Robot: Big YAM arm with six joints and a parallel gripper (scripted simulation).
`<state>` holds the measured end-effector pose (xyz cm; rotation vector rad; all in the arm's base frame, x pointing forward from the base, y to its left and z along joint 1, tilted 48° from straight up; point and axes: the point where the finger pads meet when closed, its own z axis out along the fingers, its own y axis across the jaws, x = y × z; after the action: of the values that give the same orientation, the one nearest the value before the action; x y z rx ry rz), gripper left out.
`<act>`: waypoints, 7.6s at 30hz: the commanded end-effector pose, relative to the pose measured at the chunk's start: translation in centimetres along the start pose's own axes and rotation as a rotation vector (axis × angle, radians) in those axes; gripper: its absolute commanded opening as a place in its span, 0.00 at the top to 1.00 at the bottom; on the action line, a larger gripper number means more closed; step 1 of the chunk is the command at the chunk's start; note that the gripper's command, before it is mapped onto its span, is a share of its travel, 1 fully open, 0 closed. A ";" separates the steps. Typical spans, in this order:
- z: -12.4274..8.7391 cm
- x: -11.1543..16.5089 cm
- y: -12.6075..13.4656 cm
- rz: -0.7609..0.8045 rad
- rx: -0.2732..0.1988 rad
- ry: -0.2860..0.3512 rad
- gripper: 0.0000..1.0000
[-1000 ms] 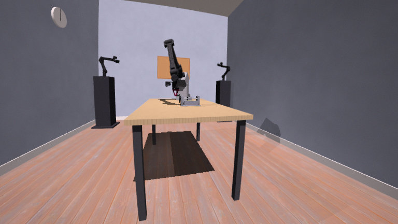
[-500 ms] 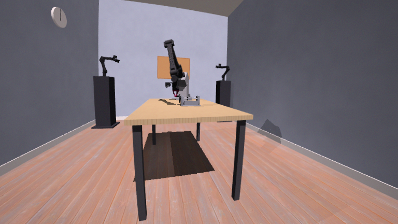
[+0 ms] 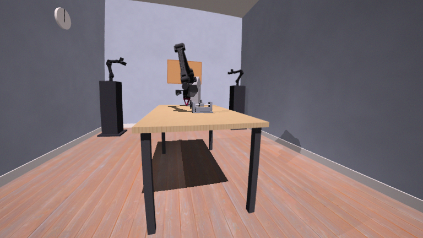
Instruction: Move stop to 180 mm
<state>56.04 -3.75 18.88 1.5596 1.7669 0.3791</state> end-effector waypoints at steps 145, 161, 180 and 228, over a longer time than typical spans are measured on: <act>-2.4 0.2 -6.9 0.008 -0.048 0.004 0.94; -4.7 -0.3 -3.3 0.015 -0.075 -0.002 0.94; -5.3 -0.3 -1.6 0.012 -0.078 -0.001 0.94; -4.2 0.3 1.9 0.005 -0.070 0.007 0.94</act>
<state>51.74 -3.65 19.06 1.5732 1.7781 0.3618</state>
